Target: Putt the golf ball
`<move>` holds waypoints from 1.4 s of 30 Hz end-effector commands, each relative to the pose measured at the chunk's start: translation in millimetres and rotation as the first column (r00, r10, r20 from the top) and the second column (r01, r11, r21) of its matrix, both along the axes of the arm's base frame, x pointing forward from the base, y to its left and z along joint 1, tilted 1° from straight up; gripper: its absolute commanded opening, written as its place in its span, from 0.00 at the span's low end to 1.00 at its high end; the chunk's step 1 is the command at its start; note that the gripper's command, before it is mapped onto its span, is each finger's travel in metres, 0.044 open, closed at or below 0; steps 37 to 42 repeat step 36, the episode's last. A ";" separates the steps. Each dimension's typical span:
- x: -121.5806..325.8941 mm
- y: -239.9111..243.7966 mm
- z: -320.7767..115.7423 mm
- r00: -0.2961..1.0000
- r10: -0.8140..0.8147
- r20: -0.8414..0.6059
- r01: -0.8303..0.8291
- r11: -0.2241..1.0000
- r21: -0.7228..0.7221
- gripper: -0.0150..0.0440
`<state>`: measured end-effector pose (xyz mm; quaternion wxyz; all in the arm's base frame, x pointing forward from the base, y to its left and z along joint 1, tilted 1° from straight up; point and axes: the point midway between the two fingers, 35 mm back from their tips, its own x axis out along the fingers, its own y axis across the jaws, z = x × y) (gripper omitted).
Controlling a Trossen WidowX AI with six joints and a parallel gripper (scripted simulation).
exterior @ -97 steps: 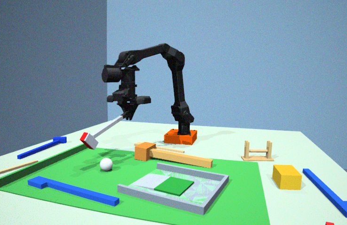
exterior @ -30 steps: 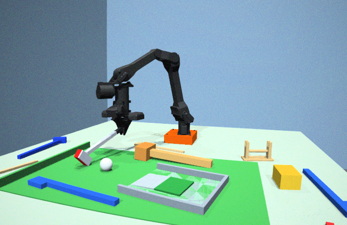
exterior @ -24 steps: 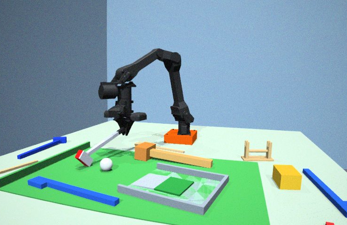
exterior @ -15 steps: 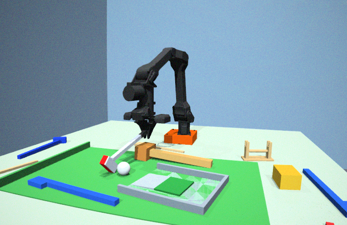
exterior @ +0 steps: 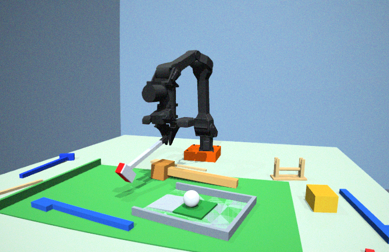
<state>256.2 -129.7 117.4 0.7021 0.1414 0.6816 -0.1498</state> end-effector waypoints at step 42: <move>0.1 0.1 15.2 1.000 0.000 0.011 0.000 1.000 -0.006 0.25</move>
